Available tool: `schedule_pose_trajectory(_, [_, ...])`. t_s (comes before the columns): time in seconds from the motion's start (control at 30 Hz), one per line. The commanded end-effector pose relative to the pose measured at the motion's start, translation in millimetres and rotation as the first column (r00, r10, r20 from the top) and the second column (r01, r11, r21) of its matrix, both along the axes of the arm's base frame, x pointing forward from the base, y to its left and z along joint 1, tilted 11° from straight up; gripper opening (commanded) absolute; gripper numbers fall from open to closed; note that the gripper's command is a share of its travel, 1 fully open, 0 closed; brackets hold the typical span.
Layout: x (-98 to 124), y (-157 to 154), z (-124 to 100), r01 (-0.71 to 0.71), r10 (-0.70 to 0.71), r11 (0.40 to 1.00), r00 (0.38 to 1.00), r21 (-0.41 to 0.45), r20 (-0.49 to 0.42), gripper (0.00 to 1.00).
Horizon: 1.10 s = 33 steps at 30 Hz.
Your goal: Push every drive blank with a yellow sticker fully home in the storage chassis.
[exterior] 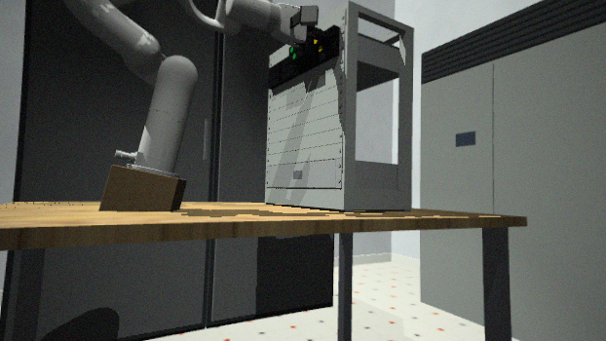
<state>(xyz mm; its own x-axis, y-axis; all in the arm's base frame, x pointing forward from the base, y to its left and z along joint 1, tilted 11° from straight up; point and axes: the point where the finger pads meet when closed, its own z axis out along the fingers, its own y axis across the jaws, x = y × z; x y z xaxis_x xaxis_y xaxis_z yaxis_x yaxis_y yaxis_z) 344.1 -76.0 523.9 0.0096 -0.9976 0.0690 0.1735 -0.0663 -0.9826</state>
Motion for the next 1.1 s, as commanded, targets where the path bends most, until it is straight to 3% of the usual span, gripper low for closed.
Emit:
schedule_pose_trajectory(0.0, [0.0, 0.2, 1.8, 0.0, 0.0, 1.0, 1.0, -0.001, 0.003, 0.0])
schedule_pose_trajectory(1.07, [5.8, 0.3, 3.0, 0.0, 0.0, 1.0, 1.0, -0.001, 0.003, 0.0])
